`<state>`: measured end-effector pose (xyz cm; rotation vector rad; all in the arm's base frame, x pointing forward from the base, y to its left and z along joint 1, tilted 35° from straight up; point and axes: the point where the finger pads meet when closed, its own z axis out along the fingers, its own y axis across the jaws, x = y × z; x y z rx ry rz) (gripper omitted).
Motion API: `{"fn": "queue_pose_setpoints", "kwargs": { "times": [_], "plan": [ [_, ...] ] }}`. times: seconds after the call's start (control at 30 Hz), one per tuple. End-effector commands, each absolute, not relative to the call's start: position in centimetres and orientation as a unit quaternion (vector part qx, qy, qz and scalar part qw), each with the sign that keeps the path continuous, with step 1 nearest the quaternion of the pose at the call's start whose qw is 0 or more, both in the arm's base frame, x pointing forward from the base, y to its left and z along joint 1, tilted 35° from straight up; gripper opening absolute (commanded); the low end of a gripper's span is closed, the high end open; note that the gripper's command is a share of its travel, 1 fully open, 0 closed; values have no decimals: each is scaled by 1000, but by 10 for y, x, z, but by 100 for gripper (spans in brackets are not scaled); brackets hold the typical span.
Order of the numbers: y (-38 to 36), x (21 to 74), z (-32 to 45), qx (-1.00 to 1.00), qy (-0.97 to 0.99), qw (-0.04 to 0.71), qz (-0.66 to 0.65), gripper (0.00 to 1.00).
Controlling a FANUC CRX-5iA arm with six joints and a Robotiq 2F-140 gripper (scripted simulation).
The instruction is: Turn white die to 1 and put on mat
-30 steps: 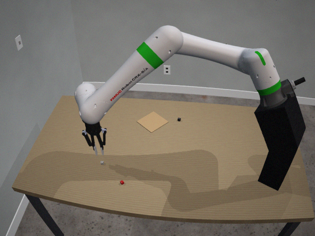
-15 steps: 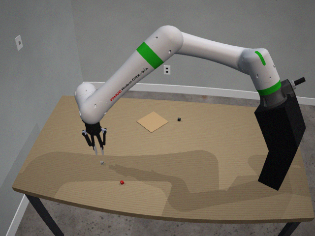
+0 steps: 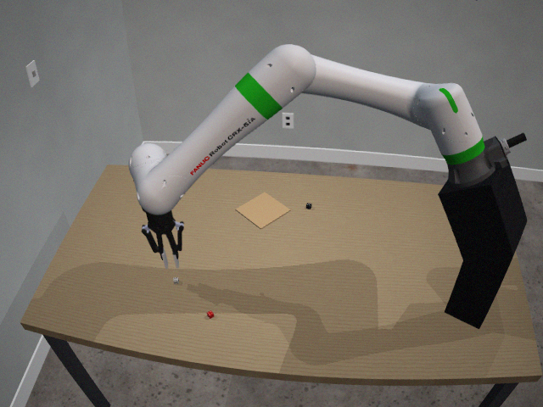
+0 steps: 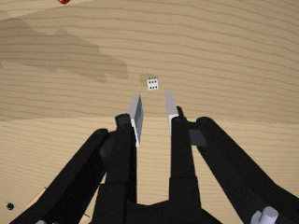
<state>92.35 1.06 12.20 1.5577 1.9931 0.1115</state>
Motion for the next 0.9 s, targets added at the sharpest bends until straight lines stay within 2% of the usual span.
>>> {"fn": "queue_pose_setpoints", "kwargs": {
  "times": [0.0, 0.87],
  "plan": [
    [10, 924, 121, 587, 751, 300, 42, 27],
    [1, 940, 94, 587, 751, 300, 42, 27]
  ]
}}
